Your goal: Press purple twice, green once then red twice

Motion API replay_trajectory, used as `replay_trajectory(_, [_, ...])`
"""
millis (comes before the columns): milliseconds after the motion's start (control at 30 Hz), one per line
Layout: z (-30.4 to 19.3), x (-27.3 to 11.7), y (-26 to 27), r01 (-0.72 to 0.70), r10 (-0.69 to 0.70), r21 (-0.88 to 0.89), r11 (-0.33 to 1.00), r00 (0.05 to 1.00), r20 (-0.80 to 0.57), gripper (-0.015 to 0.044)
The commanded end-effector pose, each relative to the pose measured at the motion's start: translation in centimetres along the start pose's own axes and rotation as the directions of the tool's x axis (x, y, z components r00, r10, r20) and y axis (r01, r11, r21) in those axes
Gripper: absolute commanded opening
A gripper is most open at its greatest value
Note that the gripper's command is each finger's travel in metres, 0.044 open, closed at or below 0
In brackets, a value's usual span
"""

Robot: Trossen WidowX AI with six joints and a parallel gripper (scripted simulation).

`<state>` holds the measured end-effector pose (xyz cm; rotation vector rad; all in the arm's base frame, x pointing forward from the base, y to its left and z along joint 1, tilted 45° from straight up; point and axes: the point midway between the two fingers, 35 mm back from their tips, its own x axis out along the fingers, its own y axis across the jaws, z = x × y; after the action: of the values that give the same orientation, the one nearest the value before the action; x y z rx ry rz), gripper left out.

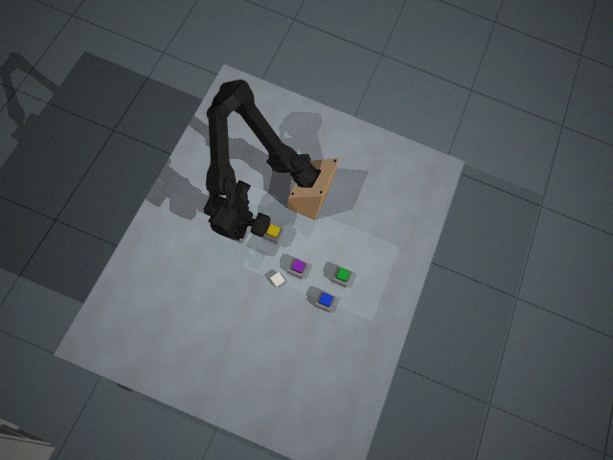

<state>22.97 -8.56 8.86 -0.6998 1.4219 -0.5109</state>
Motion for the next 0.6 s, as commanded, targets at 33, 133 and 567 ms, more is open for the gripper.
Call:
replay_trajectory(33, [0.0,0.6,-0.1,0.004,-0.004,0.0,1.0,1.0,0.001,0.002])
replay_trajectory(133, [0.0,1.1,-0.1,0.004,-0.004,0.0,1.0,1.0,0.001,0.002])
replay_trajectory(567, [0.0,2.9,-0.1,0.007,-0.007,0.0,1.0,1.0,0.001,0.002])
